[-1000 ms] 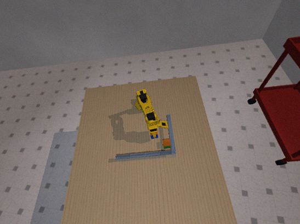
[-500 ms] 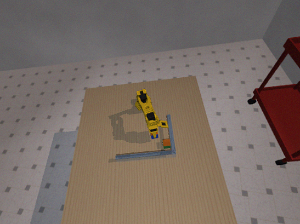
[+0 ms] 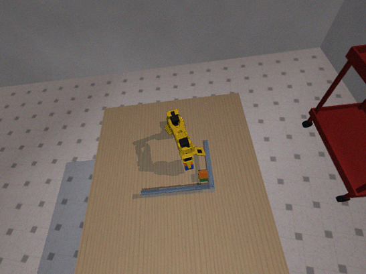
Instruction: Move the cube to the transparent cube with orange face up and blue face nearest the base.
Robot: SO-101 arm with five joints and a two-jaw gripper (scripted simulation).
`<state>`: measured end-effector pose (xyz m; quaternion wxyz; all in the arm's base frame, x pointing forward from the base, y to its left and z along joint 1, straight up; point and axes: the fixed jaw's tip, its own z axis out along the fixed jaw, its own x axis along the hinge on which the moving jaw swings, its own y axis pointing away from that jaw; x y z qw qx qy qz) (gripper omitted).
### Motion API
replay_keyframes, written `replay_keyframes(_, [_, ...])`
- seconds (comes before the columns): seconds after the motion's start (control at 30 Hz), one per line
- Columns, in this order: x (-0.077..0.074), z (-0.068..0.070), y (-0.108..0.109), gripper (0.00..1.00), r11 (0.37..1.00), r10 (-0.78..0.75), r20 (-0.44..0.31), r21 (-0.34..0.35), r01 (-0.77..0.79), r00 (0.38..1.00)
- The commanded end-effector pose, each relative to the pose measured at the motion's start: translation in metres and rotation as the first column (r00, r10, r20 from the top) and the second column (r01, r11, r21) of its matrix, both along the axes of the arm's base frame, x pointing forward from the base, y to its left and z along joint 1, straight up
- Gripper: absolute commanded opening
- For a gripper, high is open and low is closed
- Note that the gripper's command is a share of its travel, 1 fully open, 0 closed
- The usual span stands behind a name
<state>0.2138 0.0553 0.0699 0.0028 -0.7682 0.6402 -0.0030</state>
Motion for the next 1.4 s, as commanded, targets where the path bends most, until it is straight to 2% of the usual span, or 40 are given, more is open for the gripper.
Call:
replay_keyframes(0.0, [0.0066,0.0124,0.0023,0.22,1.0,0.022,0.07,0.018,-0.024,0.997])
replay_keyframes(1.37, [0.0151,0.0135,0.0052,0.22,0.961,0.274,0.103,-0.002,-0.275,0.956])
